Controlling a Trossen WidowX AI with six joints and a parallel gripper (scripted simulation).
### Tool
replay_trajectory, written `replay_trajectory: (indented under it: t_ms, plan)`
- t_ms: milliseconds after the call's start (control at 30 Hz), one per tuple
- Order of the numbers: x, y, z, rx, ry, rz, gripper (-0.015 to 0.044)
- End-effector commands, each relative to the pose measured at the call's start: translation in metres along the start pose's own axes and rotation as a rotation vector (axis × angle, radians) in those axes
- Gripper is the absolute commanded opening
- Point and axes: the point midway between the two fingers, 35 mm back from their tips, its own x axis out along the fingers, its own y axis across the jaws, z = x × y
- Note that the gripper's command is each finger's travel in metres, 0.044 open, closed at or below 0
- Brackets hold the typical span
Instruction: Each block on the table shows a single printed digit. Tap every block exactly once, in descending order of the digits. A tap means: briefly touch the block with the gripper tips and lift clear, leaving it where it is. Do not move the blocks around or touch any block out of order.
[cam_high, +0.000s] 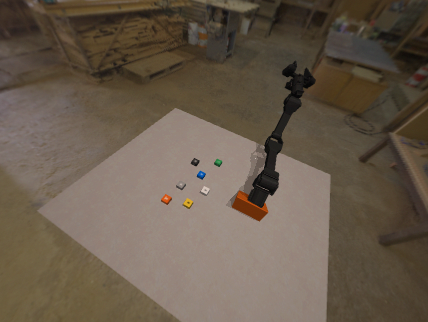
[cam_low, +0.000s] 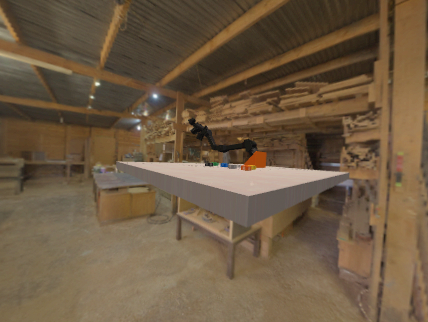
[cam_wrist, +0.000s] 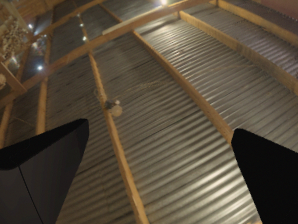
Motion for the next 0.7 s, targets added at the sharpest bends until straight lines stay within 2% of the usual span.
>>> replay_trajectory:
  t_ms: [0, 367, 533, 667]
  plan:
    - [-0.005, -0.021, -0.073, -0.112, 0.156, -0.081, 0.04]
    - [-0.063, -0.125, -0.224, -0.478, 0.552, -0.362, 0.04]
    - [-0.109, -0.194, -0.263, -0.671, 0.717, -0.534, 0.04]
    - [-0.152, -0.253, -0.274, -0.834, 0.841, -0.693, 0.04]
